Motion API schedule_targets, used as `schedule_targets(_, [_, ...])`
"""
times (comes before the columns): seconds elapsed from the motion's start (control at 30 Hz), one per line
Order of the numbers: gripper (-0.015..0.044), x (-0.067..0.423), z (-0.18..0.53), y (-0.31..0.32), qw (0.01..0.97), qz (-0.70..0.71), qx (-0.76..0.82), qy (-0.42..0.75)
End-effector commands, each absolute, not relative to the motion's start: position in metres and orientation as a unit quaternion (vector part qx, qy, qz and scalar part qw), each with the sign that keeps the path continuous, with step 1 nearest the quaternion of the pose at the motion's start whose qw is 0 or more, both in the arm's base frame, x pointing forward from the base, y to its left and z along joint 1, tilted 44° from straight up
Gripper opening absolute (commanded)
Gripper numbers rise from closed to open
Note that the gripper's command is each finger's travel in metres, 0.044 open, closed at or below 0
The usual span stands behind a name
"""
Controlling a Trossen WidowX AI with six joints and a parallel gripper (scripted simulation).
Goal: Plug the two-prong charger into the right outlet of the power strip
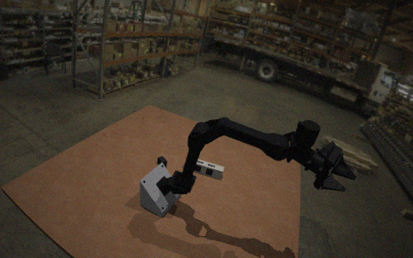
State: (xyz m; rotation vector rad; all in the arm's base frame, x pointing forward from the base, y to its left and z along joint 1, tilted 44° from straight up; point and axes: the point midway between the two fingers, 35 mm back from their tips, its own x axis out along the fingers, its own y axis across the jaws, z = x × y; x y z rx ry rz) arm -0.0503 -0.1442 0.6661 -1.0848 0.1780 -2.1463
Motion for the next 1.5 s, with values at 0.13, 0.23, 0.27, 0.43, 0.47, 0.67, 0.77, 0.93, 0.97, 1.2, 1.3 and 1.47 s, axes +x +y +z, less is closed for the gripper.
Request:
schedule_targets(0.13, [0.0440,-0.018,0.637,-0.205,0.442,-0.798,-0.397,0.099])
schedule_targets(0.23, [0.0440,-0.005,0.629,-0.220,0.468,-0.785,-0.392,0.103])
schedule_targets(0.27, [0.0440,0.000,0.626,-0.224,0.478,-0.781,-0.390,0.102])
schedule_targets(0.43, [0.0440,0.026,0.611,-0.247,0.522,-0.756,-0.381,0.104])
schedule_targets(0.47, [0.0440,0.031,0.607,-0.252,0.530,-0.751,-0.379,0.107])
schedule_targets(0.67, [0.0440,0.059,0.593,-0.264,0.567,-0.720,-0.382,0.118])
schedule_targets(0.77, [0.0440,0.073,0.588,-0.267,0.583,-0.704,-0.386,0.122])
schedule_targets(0.93, [0.0440,0.098,0.571,-0.278,0.614,-0.677,-0.382,0.137])
schedule_targets(0.97, [0.0440,0.104,0.568,-0.280,0.621,-0.671,-0.381,0.140])
schedule_targets(1.2, [0.0440,0.144,0.541,-0.289,0.663,-0.626,-0.377,0.164])
schedule_targets(1.3, [0.0440,0.163,0.527,-0.292,0.683,-0.604,-0.372,0.174])
schedule_targets(1.47, [0.0440,0.195,0.501,-0.295,0.715,-0.566,-0.363,0.194])
